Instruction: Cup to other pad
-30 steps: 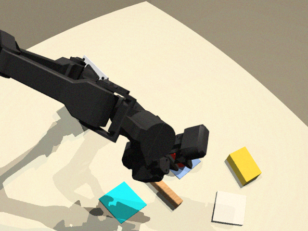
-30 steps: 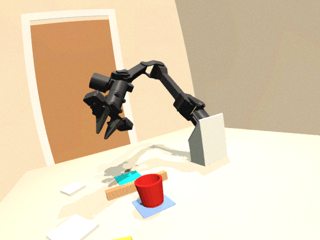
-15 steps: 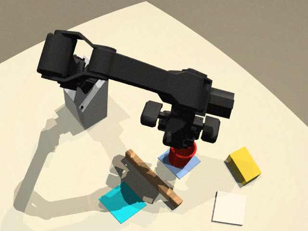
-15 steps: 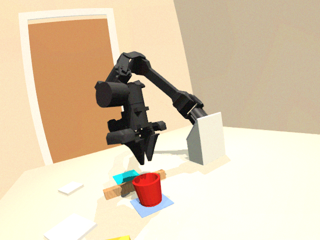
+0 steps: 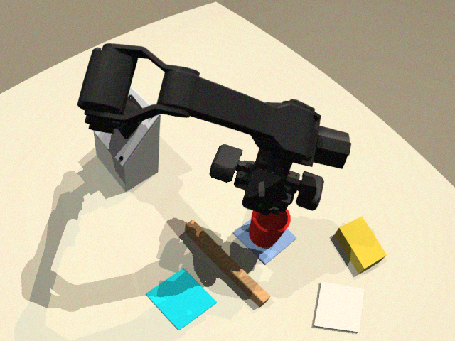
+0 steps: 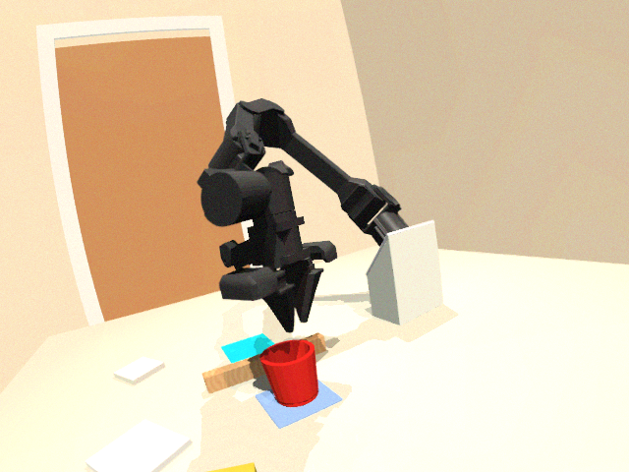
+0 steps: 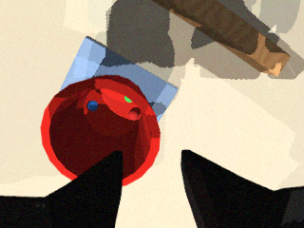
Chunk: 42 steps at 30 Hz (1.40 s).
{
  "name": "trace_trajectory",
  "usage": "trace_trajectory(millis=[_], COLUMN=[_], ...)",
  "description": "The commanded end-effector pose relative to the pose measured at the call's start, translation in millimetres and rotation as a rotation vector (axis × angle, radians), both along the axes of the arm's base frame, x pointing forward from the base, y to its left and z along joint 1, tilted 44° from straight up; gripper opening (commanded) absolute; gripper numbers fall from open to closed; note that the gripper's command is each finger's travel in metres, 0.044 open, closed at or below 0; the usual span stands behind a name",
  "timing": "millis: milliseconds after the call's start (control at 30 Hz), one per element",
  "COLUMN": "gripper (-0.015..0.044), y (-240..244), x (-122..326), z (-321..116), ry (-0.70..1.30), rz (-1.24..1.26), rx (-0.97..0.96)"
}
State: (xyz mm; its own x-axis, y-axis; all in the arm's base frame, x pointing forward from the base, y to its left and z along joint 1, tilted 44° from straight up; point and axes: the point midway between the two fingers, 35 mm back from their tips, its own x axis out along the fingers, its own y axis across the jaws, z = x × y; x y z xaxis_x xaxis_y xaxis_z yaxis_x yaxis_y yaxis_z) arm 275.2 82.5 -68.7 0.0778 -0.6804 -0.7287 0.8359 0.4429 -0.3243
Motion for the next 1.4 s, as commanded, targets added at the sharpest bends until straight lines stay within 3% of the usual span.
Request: trace_trajectory(millis=[0,1367], gripper=[0.0148,0.0148], y=[-6,-45], x=[1,4], z=[-5,-45], ry=[0.0,0.0], rz=[0.0,0.0], rx=[-0.008,-0.012])
